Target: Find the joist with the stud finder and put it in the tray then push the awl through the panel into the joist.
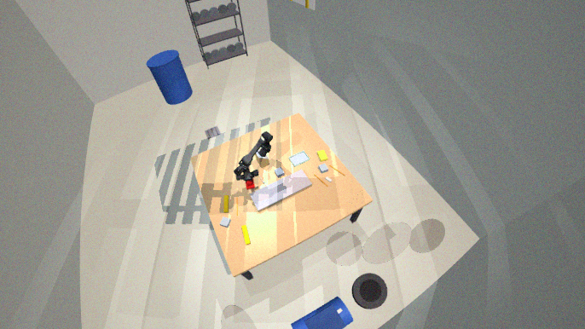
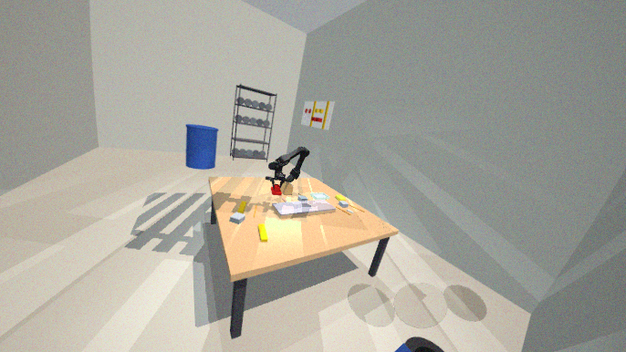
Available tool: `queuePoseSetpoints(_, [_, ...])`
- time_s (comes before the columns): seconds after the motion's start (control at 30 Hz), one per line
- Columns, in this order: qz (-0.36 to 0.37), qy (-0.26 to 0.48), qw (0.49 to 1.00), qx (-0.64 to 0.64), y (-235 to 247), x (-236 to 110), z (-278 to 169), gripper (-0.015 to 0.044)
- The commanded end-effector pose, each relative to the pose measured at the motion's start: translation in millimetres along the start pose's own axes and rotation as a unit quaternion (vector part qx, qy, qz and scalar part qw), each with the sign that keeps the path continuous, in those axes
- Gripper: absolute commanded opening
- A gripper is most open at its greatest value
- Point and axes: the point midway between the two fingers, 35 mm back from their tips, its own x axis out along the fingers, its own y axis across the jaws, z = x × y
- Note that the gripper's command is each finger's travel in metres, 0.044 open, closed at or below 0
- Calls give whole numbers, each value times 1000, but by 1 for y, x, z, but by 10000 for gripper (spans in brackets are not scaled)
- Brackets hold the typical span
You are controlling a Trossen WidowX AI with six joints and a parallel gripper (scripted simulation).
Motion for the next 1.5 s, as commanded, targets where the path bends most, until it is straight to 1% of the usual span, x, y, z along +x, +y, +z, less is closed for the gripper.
queuePoseSetpoints(0.0, [1, -8, 1000, -19, 2, -2, 24, 0])
queuePoseSetpoints(0.33, [15, -9, 998, -65, 20, 7, 73, 0])
queuePoseSetpoints(0.7, [35, -9, 993, -116, 49, 22, 121, 0])
queuePoseSetpoints(0.97, [37, -8, 992, -119, 51, 26, 123, 0])
queuePoseSetpoints(1.47, [37, -9, 992, -119, 51, 54, 117, 0])
